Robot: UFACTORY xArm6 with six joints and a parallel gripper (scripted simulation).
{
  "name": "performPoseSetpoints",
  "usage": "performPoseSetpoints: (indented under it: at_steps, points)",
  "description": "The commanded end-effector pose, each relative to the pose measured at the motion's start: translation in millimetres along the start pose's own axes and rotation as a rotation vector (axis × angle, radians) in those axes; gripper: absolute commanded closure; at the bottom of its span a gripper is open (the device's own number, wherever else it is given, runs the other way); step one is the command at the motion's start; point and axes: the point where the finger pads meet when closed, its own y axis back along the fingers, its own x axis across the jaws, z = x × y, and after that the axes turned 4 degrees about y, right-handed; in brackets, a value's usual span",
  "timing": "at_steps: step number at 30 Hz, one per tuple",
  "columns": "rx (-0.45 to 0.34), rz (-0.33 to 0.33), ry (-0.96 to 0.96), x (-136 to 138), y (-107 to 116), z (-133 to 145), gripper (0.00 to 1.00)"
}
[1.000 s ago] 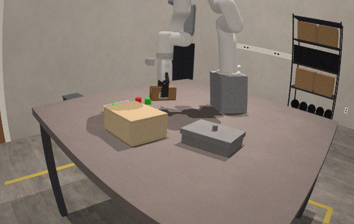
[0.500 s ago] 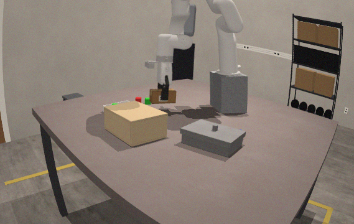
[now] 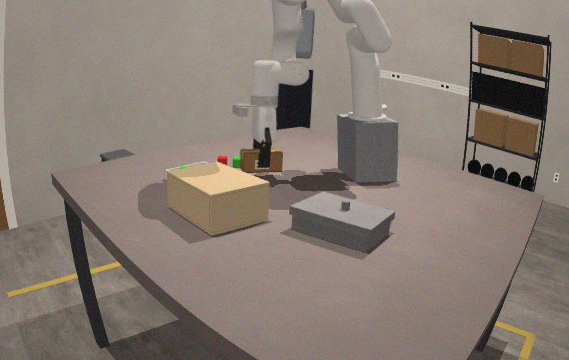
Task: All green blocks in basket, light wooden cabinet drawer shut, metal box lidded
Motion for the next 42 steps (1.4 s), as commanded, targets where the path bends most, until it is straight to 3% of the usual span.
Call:
performPoseSetpoints:
  at_steps: [1, 20, 42]
  points:
    - [0.003, 0.002, 0.0, 0.0, -6.4, -1.3, 0.38]
    - [0.003, 0.002, 0.0, 0.0, -20.7, -1.4, 0.38]
    - [0.003, 0.002, 0.0, 0.0, -22.5, -1.4, 0.38]
